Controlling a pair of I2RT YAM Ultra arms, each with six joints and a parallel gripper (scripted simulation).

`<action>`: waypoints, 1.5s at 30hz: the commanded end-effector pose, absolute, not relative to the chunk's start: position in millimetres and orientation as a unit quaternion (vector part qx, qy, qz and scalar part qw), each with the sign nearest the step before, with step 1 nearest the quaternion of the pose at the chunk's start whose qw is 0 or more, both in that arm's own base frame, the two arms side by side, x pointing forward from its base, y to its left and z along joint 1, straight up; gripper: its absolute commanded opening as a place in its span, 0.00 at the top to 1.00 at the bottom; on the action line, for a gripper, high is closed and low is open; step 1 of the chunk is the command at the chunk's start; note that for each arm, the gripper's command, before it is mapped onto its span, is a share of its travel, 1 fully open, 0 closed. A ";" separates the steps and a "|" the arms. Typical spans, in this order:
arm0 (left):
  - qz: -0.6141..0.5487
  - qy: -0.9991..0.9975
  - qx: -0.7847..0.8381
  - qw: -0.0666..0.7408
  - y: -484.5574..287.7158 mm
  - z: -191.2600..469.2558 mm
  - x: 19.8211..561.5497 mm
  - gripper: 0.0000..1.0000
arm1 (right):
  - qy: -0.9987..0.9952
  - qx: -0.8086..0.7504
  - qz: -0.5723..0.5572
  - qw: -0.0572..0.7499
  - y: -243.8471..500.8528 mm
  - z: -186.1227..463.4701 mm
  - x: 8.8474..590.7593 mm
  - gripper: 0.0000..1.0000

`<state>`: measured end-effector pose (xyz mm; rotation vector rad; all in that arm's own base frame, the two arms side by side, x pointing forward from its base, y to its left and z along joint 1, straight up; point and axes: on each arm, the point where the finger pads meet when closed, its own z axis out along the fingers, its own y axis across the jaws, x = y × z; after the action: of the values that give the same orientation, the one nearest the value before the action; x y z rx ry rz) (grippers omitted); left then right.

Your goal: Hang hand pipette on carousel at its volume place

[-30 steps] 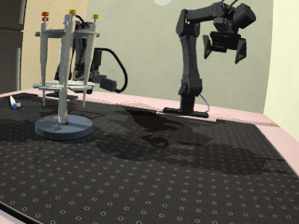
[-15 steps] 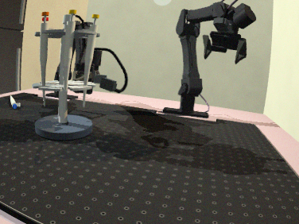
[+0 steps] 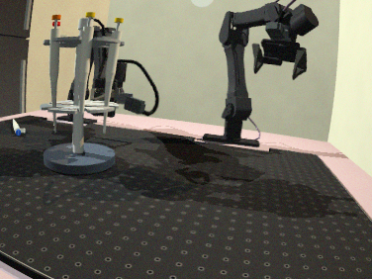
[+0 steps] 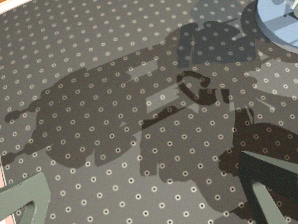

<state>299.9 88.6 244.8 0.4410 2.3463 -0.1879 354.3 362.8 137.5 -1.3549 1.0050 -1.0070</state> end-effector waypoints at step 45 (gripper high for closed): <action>-0.069 0.906 0.176 0.379 91.0 252.9 303.5 0.00 | 0.386 -0.570 -0.389 0.612 355.3 167.8 362.7 1.00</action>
<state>299.9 88.6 244.8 0.4410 2.3463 -0.1879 357.0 353.4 137.0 -1.3901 0.9188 -0.9160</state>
